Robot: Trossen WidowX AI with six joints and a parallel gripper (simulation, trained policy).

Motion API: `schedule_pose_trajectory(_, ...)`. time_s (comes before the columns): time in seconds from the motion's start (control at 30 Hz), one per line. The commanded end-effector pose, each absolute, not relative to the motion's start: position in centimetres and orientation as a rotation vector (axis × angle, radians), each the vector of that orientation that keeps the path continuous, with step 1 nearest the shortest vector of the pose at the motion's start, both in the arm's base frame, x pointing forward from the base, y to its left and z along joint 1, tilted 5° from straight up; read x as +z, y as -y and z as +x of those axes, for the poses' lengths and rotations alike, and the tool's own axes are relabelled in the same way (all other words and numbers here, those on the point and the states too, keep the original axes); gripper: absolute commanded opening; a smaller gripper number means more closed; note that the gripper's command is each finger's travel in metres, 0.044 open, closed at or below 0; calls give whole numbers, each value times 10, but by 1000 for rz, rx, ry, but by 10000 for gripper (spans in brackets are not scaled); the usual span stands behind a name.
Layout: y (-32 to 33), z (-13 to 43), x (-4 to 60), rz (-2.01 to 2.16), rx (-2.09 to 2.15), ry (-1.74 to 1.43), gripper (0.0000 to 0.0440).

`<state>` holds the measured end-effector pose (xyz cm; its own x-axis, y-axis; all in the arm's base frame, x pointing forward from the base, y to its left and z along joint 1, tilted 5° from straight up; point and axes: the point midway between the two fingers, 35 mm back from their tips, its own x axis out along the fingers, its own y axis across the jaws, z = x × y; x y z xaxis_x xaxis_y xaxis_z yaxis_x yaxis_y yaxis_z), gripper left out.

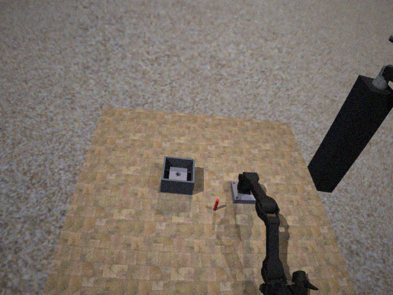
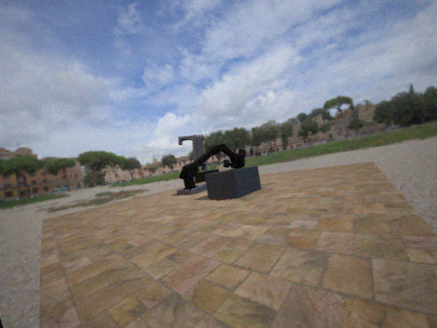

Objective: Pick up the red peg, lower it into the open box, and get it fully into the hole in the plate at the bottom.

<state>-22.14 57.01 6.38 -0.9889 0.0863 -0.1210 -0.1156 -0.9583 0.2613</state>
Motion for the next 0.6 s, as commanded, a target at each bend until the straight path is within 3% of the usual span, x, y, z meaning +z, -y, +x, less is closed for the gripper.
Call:
schedule_pose_trajectory(0.0,-569,-222,71,-160,3011,-407,418)
schedule_pose_trajectory(0.07,-567,-221,85,-153,3013,-419,440)
schedule_pose_trajectory(0.57,-548,-175,222,-96,2897,-502,440)
